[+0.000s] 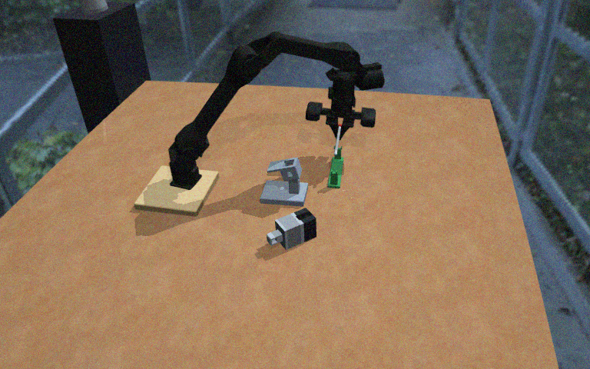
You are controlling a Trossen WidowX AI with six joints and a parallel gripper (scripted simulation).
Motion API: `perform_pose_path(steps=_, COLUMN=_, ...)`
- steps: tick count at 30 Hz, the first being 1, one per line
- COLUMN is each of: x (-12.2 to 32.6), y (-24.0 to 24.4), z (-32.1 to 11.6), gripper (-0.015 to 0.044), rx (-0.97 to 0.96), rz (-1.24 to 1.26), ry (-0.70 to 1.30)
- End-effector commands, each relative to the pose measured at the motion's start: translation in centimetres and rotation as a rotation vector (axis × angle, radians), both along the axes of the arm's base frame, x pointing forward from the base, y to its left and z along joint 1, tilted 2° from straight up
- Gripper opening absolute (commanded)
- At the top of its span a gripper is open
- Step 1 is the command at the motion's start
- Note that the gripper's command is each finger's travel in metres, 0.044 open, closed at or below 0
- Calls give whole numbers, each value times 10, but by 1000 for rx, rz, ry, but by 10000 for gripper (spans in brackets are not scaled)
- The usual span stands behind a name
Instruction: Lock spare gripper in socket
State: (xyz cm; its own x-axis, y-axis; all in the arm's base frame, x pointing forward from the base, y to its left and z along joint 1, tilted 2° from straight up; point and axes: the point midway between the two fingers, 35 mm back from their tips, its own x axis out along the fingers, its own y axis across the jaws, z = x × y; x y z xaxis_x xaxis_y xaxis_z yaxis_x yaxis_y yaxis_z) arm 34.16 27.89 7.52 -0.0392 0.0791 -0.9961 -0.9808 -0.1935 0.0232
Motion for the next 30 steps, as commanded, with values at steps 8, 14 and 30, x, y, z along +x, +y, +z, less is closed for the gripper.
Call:
perform_pose_path(steps=8, x=1, y=0, z=-18, gripper=0, rx=0, rz=5, ry=0)
perform_pose_path(steps=14, x=1, y=0, z=-25, gripper=0, rx=0, rz=5, ry=0)
perform_pose_path(steps=30, x=1, y=0, z=-25, gripper=0, rx=0, rz=5, ry=0)
